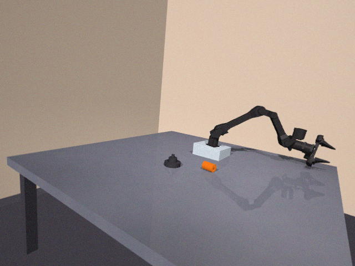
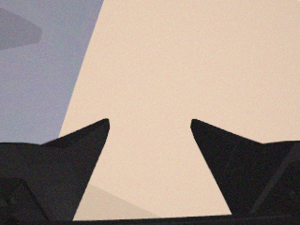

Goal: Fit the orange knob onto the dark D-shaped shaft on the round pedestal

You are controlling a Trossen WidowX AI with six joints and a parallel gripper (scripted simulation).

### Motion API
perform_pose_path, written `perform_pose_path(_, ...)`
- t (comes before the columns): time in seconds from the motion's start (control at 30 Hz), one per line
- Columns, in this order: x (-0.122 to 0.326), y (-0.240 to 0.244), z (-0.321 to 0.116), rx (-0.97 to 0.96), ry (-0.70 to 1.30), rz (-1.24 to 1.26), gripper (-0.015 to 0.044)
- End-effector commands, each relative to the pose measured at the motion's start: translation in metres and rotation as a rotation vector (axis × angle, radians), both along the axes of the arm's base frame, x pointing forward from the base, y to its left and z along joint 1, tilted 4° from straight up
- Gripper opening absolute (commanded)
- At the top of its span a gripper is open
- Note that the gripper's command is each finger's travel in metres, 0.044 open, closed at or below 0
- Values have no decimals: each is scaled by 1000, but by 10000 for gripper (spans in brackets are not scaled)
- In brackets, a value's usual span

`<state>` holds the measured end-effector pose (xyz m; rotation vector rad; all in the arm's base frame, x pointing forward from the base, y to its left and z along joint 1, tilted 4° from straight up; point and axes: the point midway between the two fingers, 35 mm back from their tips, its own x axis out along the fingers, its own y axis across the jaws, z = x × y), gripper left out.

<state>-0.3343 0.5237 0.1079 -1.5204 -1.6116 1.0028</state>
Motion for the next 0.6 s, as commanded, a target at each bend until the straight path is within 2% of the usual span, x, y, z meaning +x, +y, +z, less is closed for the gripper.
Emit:
perform_pose_path(0.0, 3, 1, 1, -4, 0, -1, 426)
perform_pose_path(0.03, 11, 4, 5, -18, 1, -6, 440)
perform_pose_path(0.13, 68, 34, 19, -94, 10, -79, 440)
perform_pose_path(0.2, 88, 42, 22, -119, 15, -106, 440)
perform_pose_path(0.33, 158, 63, 35, -198, 46, -199, 440)
perform_pose_path(0.57, 293, 66, 60, -332, 154, -386, 440)
